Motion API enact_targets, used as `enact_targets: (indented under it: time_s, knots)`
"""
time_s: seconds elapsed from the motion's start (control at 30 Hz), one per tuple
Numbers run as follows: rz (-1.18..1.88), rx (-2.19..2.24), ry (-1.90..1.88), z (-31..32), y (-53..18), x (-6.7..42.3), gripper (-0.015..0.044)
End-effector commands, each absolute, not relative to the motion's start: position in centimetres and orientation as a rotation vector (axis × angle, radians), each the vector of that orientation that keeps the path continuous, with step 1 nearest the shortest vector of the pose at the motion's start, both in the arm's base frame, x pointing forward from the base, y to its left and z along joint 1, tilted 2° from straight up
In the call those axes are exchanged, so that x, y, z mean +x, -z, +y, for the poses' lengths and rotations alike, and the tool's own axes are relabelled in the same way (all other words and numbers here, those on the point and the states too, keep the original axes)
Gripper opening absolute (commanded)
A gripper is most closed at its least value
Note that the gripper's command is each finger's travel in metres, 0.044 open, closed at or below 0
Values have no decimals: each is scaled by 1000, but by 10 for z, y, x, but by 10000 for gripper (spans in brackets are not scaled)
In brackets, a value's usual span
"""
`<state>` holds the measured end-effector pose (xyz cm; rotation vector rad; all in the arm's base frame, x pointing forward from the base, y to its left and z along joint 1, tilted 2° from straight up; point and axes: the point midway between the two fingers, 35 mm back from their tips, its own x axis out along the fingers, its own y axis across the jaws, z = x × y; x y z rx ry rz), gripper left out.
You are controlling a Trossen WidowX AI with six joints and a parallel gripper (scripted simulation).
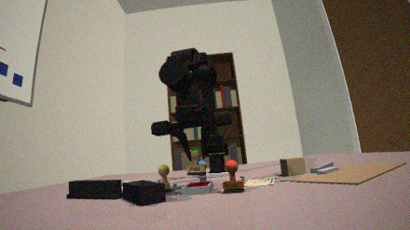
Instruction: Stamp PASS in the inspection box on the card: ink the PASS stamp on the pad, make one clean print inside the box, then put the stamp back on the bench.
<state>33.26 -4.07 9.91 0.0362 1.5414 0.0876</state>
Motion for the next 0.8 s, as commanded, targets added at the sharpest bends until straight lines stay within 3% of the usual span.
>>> enact_targets:
  time_s: [0.0,0.77]
  knots:
    - [1545,44,-101,-41,-95,332,0]
    - [1543,89,-141,-43,-80,332,0]
